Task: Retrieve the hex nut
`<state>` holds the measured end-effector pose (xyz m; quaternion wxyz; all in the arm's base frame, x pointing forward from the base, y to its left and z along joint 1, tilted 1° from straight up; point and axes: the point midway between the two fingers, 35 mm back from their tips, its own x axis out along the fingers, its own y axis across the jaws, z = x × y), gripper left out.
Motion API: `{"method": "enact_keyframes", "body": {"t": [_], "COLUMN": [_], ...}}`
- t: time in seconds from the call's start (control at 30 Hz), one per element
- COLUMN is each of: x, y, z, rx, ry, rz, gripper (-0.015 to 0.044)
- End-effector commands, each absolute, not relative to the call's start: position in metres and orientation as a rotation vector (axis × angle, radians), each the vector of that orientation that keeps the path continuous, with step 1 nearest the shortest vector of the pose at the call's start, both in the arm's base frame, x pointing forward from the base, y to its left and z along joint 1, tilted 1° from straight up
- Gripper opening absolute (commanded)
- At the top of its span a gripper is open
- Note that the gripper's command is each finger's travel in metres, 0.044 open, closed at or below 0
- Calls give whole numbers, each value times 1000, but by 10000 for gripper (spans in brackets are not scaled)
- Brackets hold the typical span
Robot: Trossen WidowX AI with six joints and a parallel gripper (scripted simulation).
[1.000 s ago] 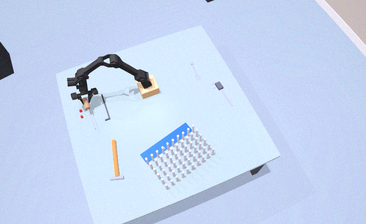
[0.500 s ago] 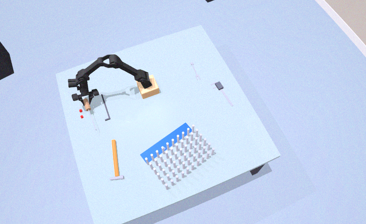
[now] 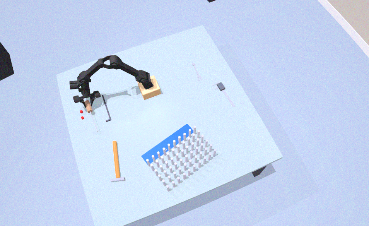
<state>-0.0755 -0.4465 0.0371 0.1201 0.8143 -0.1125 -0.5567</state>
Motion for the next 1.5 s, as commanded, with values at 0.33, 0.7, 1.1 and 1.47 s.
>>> {"method": "enact_keyframes", "body": {"t": [0.33,0.7,1.1,1.47], "x": [-74,-74,-73,-75], "y": [-445,-443,-441,-442], "z": [23,13,1,5], "rx": [2384,2384,2384,2380], "ry": [-327,-327,-326,-328], "rz": [-1614,-1614,-1614,-1627], "gripper": [0,0,0,289]}}
